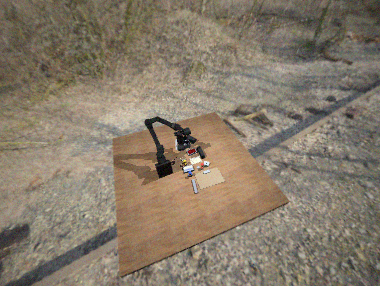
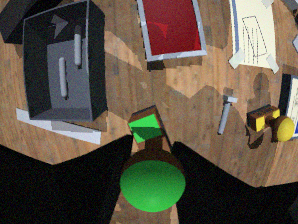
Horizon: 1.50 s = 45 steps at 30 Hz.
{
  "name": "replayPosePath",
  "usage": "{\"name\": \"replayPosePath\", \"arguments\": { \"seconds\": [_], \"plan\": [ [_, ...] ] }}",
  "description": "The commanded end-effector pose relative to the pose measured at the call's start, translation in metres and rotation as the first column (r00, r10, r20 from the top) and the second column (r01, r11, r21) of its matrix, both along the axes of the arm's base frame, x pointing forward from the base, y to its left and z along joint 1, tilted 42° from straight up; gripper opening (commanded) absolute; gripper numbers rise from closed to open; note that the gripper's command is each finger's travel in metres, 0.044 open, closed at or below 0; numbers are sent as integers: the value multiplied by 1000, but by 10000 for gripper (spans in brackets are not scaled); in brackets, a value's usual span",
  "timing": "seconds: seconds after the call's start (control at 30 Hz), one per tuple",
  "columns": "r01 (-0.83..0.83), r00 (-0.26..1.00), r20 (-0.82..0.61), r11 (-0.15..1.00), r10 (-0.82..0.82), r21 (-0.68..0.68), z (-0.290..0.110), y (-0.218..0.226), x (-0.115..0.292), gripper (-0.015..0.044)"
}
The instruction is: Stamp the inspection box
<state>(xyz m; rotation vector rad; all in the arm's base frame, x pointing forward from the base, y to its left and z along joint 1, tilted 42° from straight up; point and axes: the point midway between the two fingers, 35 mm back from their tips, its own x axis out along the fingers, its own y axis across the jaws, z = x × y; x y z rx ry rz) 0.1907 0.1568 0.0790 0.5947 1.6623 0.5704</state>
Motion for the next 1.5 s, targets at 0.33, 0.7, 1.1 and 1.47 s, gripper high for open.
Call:
{"name": "replayPosePath", "arguments": {
  "seconds": [0.33,0.7,1.1,1.47],
  "plan": [
    [3,1000,-9,1000,-3,-3,-20,15,-4,0],
    [3,1000,-10,1000,-3,-1,-33,27,-8,0],
    [3,1000,-11,1000,-3,3,-43,37,-13,0],
    [-1,1000,-4,1000,1,8,-40,37,-11,236]
  ]
}}
